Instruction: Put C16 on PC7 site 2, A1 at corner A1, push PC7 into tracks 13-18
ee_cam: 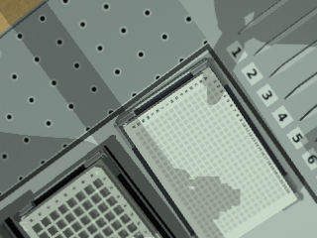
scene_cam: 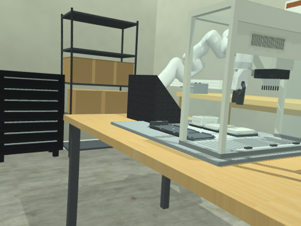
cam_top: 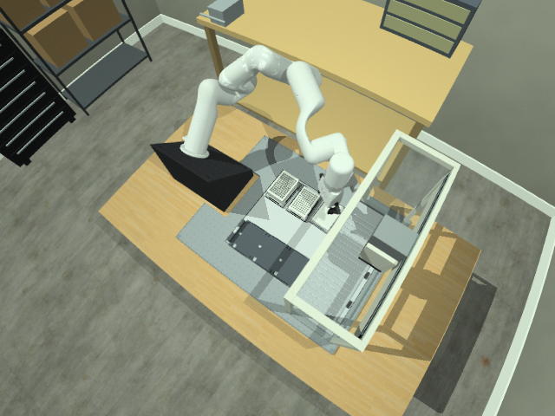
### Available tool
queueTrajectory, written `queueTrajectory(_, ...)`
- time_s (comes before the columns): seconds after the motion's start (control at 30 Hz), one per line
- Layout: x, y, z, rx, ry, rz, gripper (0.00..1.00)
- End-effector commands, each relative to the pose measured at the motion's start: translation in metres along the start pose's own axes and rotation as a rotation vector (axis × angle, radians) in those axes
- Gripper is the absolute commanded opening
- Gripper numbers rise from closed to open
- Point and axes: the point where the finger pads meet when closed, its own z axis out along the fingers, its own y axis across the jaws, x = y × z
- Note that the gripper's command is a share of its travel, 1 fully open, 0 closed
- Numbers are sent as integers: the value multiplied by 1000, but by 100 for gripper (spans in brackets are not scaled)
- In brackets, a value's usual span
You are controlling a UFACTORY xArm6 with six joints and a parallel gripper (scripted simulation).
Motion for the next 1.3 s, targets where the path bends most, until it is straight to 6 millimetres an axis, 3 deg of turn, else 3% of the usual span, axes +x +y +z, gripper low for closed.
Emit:
queueTrajectory(0.0, 9, 2, 3, -15, 21, -177, 100)
queueTrajectory(0.5, 23, 5, 11, -47, 39, -583, 100)
queueTrajectory(1.0, 23, 5, 11, -46, 39, -582, 100)
queueTrajectory(1.27, 24, 5, 25, -47, 39, -583, 100)
